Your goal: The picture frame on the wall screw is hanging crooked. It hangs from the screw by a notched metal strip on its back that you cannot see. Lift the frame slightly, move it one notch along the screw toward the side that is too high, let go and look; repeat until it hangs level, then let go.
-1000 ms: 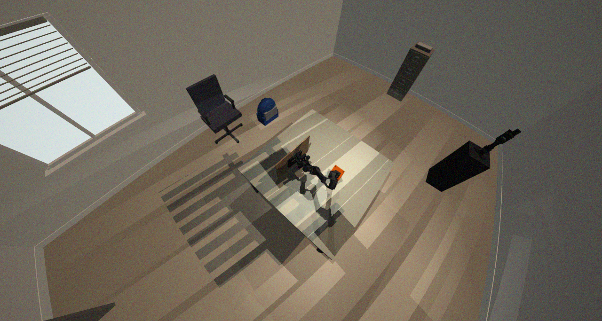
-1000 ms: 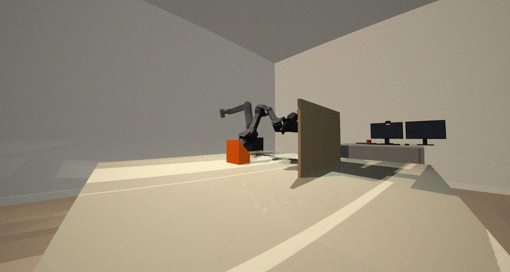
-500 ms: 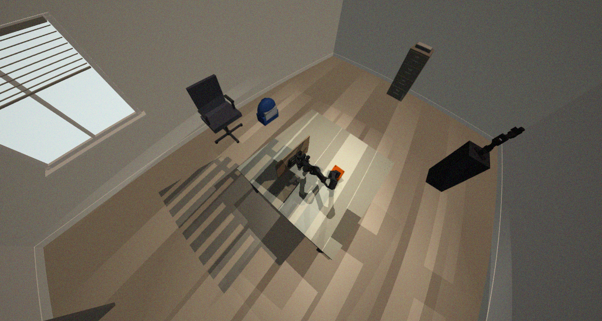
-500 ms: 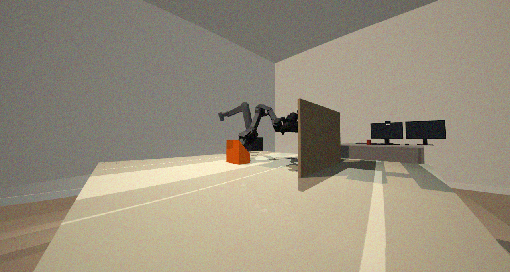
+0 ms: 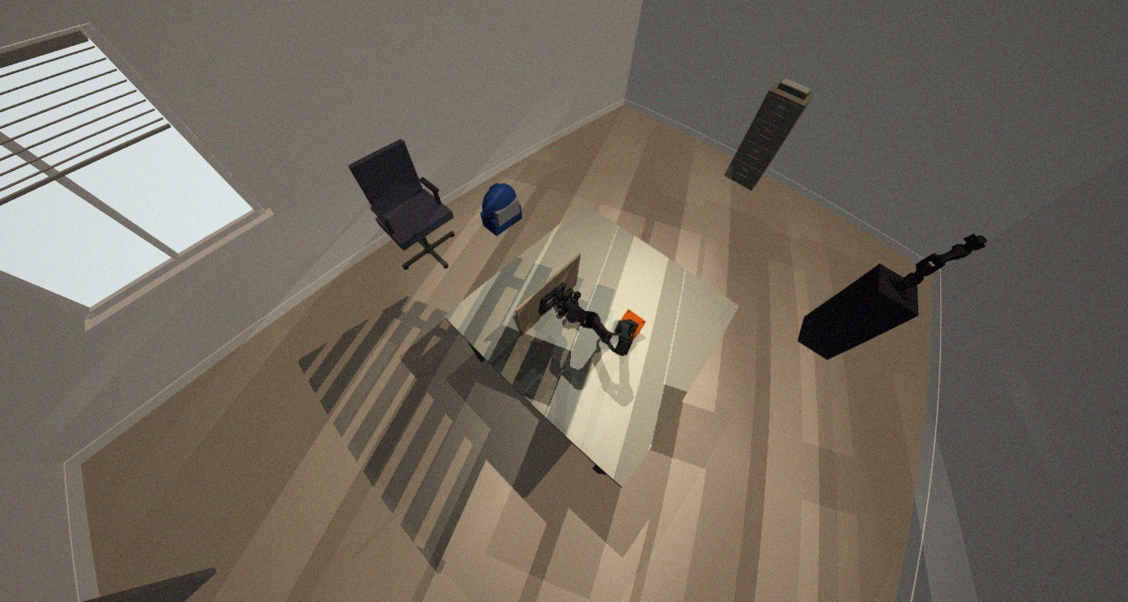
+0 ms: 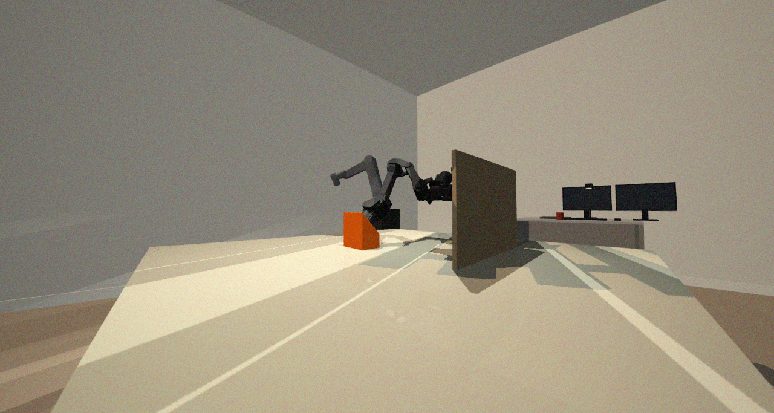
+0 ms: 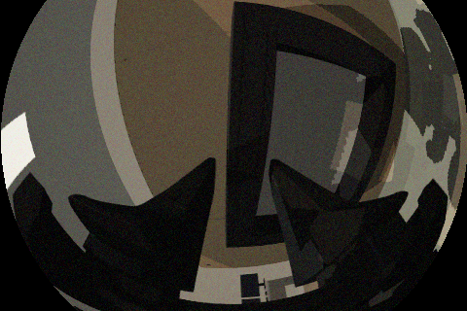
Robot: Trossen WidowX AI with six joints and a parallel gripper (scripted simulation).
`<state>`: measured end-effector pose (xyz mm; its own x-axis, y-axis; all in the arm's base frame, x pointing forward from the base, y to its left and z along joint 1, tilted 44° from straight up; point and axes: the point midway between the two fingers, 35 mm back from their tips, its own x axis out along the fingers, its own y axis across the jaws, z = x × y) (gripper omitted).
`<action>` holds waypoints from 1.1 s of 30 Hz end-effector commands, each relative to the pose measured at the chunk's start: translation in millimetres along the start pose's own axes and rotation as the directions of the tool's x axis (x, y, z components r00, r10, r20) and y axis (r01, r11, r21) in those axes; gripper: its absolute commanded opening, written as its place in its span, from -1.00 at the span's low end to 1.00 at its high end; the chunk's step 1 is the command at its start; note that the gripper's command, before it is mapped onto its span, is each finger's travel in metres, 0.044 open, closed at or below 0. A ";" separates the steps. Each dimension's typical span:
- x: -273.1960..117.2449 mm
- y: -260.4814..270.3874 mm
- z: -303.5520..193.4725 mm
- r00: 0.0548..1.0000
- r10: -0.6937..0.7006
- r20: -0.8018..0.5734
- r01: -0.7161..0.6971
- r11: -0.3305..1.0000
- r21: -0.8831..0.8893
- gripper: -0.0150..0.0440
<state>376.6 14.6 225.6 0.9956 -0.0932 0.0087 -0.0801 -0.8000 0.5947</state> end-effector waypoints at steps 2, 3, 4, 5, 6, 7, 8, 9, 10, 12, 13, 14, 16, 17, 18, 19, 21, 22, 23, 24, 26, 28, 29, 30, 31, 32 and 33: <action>0.6 -1.5 1.0 1.000 -0.004 0.001 0.004 1.000 -0.005 -0.26; 0.6 -1.5 1.0 1.000 -0.004 0.001 0.004 1.000 -0.005 -0.28; 0.6 -1.5 1.0 1.000 -0.004 0.001 0.004 1.000 -0.005 -0.30; 0.6 -1.5 1.0 1.000 -0.004 0.001 0.004 1.000 -0.005 -0.32; 0.6 -1.5 1.0 1.000 -0.004 0.001 0.004 1.000 -0.005 -0.35; 0.6 -1.5 1.0 1.000 -0.004 0.001 0.004 1.000 -0.005 -0.37; 0.6 -1.5 1.0 1.000 -0.004 0.001 0.004 1.000 -0.005 -0.46; 0.6 -1.5 1.0 1.000 -0.004 0.001 0.004 1.000 -0.005 -0.49; 0.6 -1.5 1.0 1.000 -0.004 0.001 0.004 1.000 -0.005 -0.49; 0.6 -1.5 1.0 1.000 -0.004 0.001 0.004 1.000 -0.005 -0.49; 0.6 -1.5 1.0 1.000 -0.004 0.001 0.004 1.000 -0.005 -0.49; 0.5 -1.4 0.9 1.000 -0.004 0.001 0.004 1.000 -0.005 -0.49; 0.5 -1.2 0.8 1.000 -0.004 0.001 0.004 1.000 -0.005 -0.49; 0.5 -1.0 0.8 1.000 -0.004 0.001 0.004 1.000 -0.005 -0.49; 0.4 -0.8 0.7 1.000 -0.004 0.001 0.004 1.000 -0.005 -0.49; 0.4 -0.5 0.6 1.000 -0.004 0.001 0.004 1.000 -0.005 -0.49; 0.4 0.1 0.5 1.000 -0.004 0.001 0.004 1.000 -0.005 -0.49; 0.3 0.4 0.4 1.000 -0.004 0.001 0.004 1.000 -0.005 -0.49; 0.3 0.7 0.3 1.000 -0.004 0.001 0.004 1.000 -0.005 -0.49; 0.3 1.0 0.3 1.000 -0.004 0.001 0.004 1.000 -0.005 -0.49; 0.3 1.6 0.2 1.000 -0.004 0.001 0.004 1.000 -0.005 -0.49; 0.2 2.3 0.1 1.000 -0.004 0.001 0.004 1.000 -0.005 -0.49; 0.2 2.6 0.1 1.000 -0.004 0.001 0.004 1.000 -0.005 -0.49; 0.2 2.9 0.1 1.000 -0.004 0.001 0.004 1.000 -0.005 -0.49; 0.2 3.3 0.0 1.000 -0.004 0.001 0.004 1.000 -0.005 -0.49; 0.2 3.6 0.0 1.000 -0.004 0.001 0.004 1.000 -0.005 -0.49; 0.2 3.9 0.0 1.000 -0.004 0.001 0.004 1.000 -0.005 -0.49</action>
<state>377.2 14.0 225.7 0.9963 -0.0858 0.0016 -0.0698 -0.8000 0.5959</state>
